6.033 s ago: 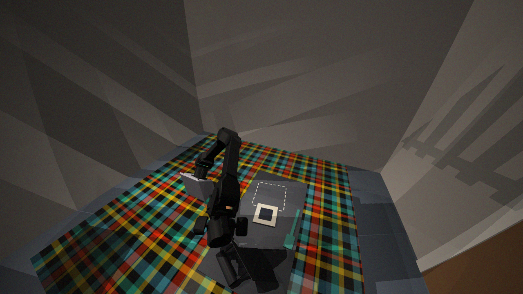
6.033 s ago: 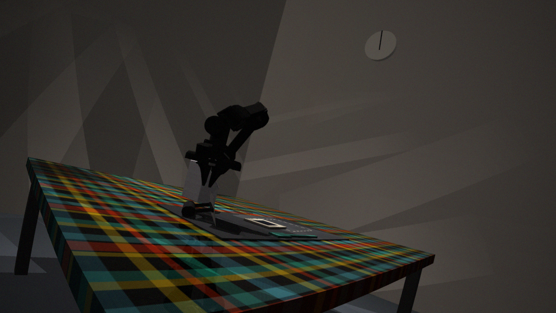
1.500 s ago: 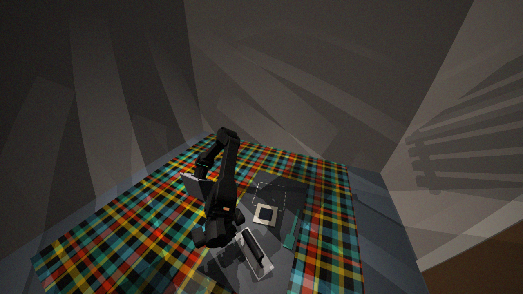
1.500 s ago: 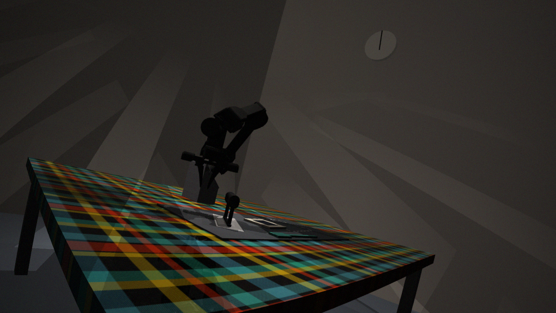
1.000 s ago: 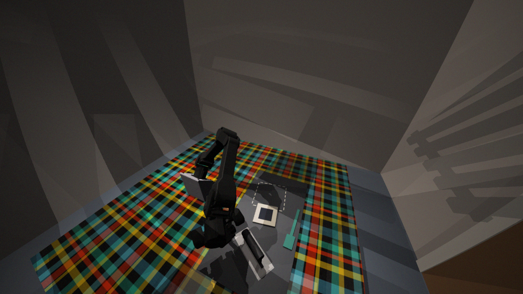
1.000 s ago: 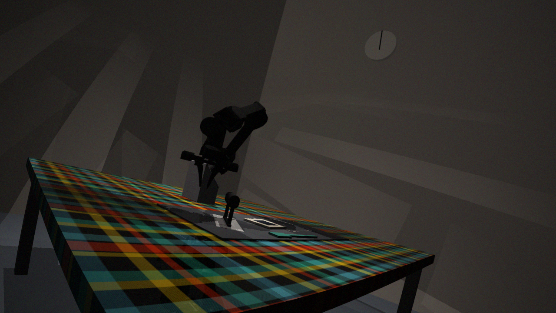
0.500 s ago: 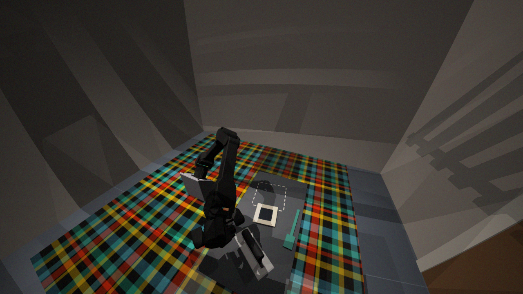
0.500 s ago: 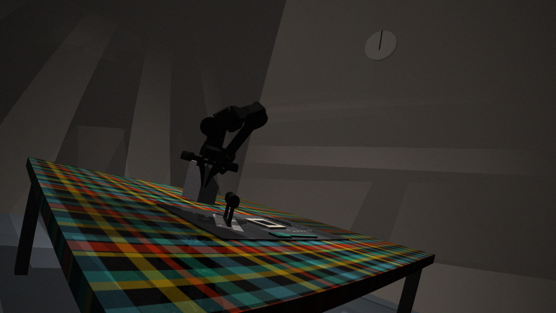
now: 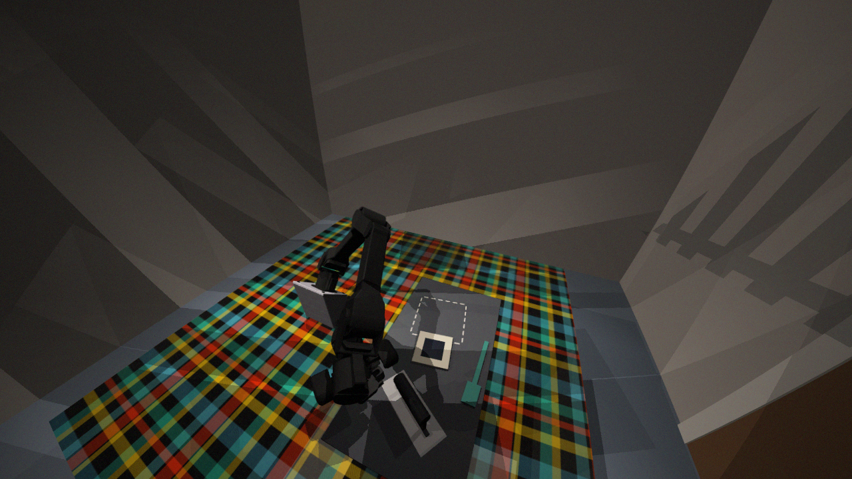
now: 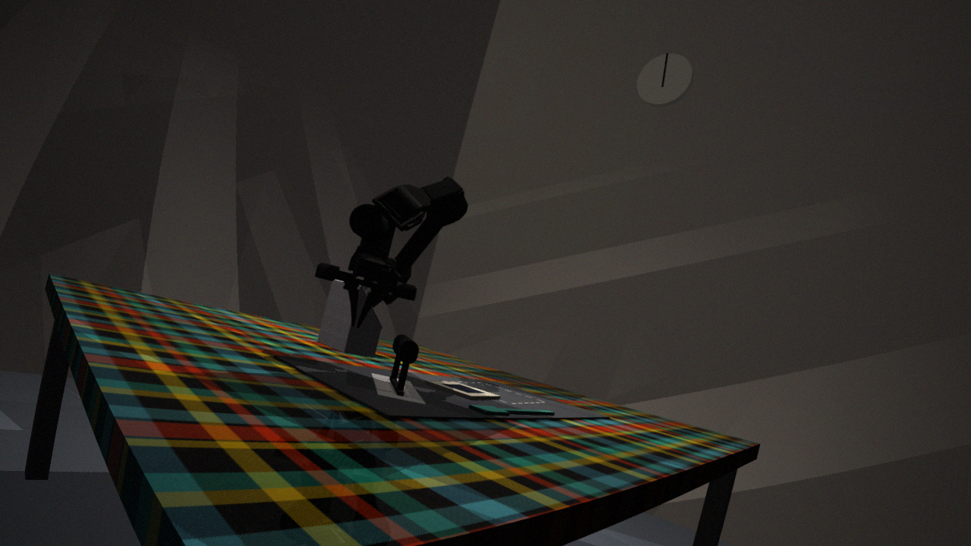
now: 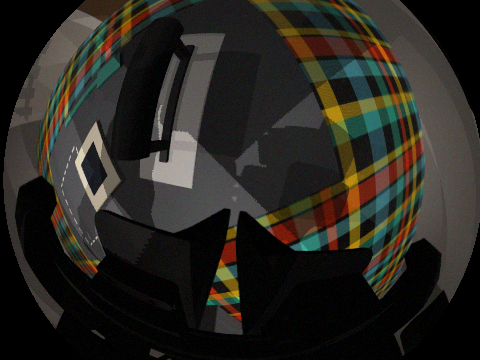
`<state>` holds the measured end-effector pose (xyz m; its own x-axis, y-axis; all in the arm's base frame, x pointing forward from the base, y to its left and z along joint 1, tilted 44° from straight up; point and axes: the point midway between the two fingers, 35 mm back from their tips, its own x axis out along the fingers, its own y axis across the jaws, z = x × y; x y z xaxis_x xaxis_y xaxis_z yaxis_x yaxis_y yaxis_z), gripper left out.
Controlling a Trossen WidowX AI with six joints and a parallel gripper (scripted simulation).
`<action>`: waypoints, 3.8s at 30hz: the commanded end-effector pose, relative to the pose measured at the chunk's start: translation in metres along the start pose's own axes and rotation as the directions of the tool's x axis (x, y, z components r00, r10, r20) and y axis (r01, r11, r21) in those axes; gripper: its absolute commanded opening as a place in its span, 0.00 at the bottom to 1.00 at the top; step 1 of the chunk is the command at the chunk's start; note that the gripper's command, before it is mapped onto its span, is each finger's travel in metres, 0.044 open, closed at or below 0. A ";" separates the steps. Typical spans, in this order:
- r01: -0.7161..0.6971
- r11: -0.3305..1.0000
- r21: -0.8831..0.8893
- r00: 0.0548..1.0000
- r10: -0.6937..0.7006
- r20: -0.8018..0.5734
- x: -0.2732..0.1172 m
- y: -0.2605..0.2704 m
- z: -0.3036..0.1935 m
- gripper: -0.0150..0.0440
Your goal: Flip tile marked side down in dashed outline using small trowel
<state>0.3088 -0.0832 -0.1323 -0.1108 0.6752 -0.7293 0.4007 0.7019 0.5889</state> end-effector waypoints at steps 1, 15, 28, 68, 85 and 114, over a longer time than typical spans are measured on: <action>0.000 1.000 0.000 1.000 0.000 0.000 0.000 0.000 0.000 0.42; 0.001 1.000 -0.001 1.000 -0.001 -0.001 -0.025 0.078 0.079 0.71; -0.001 1.000 -0.002 1.000 0.001 -0.002 -0.015 0.091 0.086 0.71; -0.003 1.000 -0.002 1.000 0.003 -0.003 0.018 0.091 0.085 0.47; -0.003 0.981 -0.196 1.000 0.003 -0.003 0.018 0.091 0.085 0.47; -0.004 0.496 -0.868 1.000 0.003 -0.003 0.018 0.091 0.085 0.47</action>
<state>0.4206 -0.0283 -0.1210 -0.1105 0.6777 -0.7270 -0.5167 0.5857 0.6245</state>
